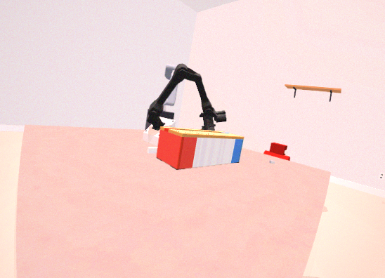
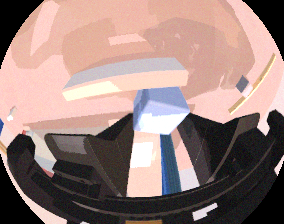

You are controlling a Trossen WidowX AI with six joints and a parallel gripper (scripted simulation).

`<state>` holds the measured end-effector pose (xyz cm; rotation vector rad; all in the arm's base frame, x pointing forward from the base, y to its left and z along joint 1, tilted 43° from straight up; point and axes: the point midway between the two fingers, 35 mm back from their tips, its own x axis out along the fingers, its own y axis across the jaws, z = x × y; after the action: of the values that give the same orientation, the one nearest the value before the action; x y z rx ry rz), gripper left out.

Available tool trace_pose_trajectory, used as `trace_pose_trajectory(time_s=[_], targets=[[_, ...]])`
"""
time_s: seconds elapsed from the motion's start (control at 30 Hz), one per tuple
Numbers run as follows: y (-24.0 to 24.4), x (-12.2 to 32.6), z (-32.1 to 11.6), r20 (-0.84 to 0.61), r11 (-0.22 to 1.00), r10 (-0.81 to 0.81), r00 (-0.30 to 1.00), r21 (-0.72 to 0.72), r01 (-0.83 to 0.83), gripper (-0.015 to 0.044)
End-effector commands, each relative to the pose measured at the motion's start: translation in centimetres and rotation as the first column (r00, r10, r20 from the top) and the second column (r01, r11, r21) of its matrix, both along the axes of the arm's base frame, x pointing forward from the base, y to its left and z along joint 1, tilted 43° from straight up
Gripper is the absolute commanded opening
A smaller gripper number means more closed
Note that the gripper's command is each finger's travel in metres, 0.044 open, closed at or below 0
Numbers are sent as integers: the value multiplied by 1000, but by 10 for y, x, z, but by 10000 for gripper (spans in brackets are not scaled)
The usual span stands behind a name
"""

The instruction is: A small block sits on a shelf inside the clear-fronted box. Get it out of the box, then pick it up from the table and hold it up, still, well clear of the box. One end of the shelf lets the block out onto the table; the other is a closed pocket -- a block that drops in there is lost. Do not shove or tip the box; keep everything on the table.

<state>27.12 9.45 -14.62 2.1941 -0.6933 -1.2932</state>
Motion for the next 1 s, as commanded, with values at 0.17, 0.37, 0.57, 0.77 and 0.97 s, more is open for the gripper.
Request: trace_pose_trajectory(time_s=[0.17,0.37,0.57,0.77,0.97], targets=[[32,0,33,-2,1000,3,1000,6,-3,0],[39,-2,45,-5,1000,7,1000,-6,-7,0],[46,-5,61,-64,997,76,995,-2,-76,0],[55,-11,83,-140,985,171,975,8,-172,0],[61,-19,103,-210,962,269,940,25,-270,0]])
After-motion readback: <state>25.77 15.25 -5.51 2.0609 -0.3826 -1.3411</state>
